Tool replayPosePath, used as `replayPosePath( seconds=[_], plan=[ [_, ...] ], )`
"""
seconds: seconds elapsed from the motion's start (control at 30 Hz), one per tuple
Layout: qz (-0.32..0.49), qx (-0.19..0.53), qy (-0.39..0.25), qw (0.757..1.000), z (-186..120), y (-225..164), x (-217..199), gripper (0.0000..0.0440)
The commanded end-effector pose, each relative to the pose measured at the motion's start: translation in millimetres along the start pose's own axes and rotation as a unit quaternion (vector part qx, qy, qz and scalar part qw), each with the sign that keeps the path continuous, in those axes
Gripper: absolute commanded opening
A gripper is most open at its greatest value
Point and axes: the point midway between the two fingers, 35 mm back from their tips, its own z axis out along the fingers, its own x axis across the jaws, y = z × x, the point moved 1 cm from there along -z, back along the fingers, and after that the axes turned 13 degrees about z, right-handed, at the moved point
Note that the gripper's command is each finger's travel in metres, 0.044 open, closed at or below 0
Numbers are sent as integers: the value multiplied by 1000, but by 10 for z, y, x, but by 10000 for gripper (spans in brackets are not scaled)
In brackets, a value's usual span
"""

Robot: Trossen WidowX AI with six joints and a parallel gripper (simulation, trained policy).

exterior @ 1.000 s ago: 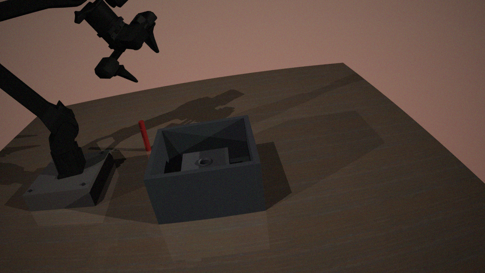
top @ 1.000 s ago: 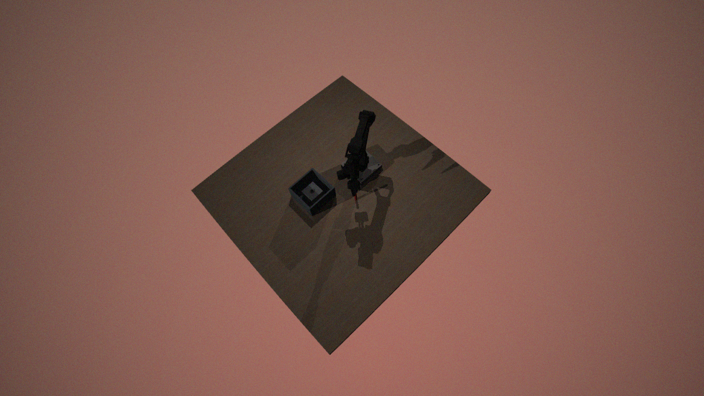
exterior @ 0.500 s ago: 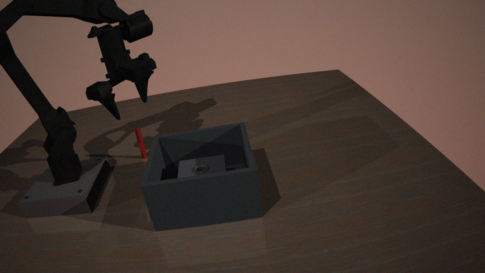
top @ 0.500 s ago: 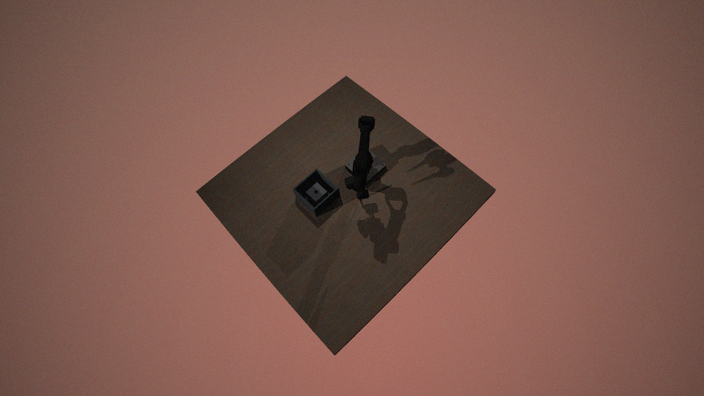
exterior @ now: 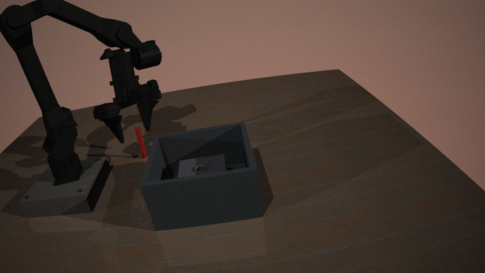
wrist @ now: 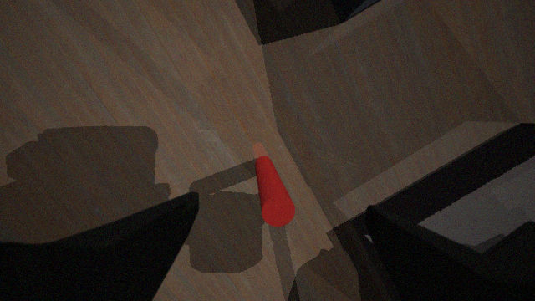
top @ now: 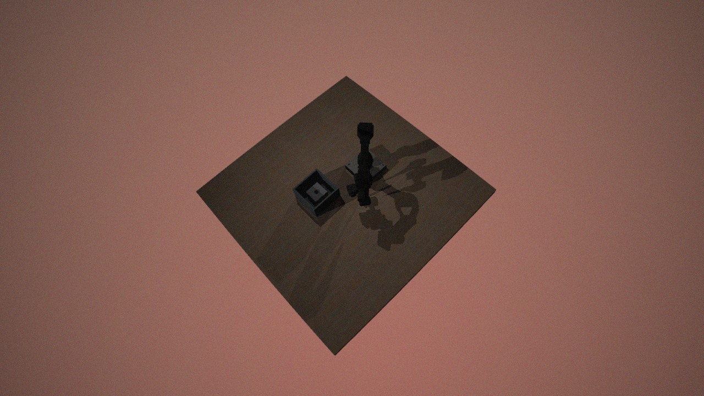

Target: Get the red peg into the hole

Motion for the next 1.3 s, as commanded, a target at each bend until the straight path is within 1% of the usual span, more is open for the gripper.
replayPosePath(
  seconds=[0.0,0.13,0.2,0.4,0.63,0.73,0.87,1.27],
  plan=[
    [-4,-12,-11,1000,156,-2,-16,440],
    [-13,-25,-15,999,297,12,-14,437],
    [-17,-29,-19,999,355,16,-21,413],
    [-23,-34,-34,999,491,24,-31,257],
    [-19,-37,-57,997,563,49,-59,74],
    [-18,-41,-71,996,577,67,-84,13],
    [-19,-69,-63,995,434,198,-43,0],
    [-13,-124,-57,991,-83,503,-75,0]
  ],
)
